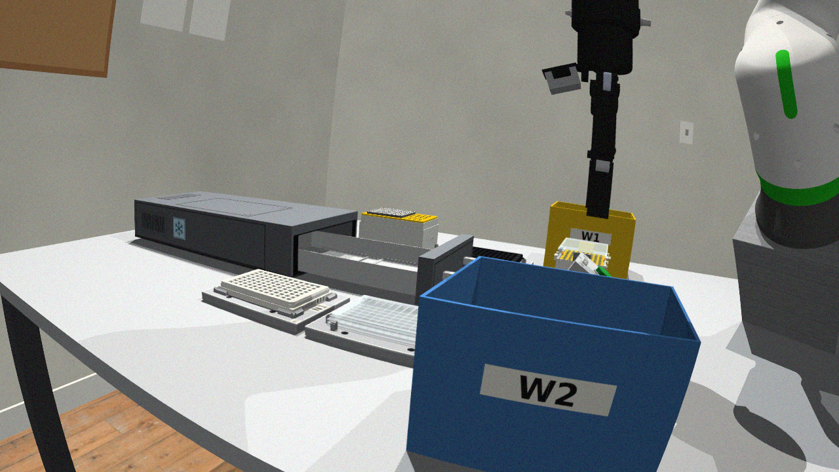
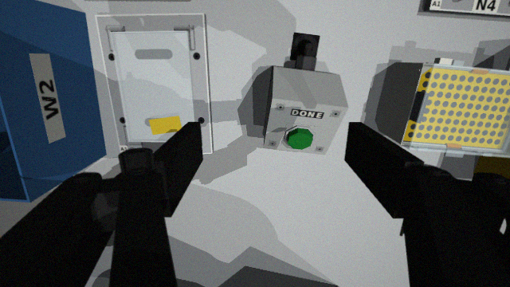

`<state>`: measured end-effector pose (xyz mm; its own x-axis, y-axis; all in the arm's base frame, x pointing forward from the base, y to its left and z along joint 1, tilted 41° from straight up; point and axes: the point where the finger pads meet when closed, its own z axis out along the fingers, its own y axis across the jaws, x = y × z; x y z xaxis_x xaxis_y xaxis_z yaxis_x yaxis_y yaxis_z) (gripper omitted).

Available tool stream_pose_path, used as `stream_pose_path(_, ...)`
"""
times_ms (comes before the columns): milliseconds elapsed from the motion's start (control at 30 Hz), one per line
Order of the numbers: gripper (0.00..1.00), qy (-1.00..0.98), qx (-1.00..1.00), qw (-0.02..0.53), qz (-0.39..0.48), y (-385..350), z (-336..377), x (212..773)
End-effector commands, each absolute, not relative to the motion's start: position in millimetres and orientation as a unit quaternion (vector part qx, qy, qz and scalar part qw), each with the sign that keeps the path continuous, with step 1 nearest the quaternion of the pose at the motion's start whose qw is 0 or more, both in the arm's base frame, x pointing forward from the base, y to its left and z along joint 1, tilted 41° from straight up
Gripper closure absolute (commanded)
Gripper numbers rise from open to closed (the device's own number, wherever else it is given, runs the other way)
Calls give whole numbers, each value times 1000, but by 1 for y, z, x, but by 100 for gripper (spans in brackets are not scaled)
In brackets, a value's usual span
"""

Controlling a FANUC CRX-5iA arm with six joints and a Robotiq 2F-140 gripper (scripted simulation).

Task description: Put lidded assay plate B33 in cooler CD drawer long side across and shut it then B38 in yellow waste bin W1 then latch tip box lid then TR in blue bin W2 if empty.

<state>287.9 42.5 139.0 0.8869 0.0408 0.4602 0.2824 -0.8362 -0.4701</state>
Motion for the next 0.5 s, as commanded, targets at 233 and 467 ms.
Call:
stream_pose_path(233, 30, -86, -933, 270, -221, 71, 156, 284)
stream_pose_path(467, 30, -86, -933, 270, -221, 95, 169, 280)
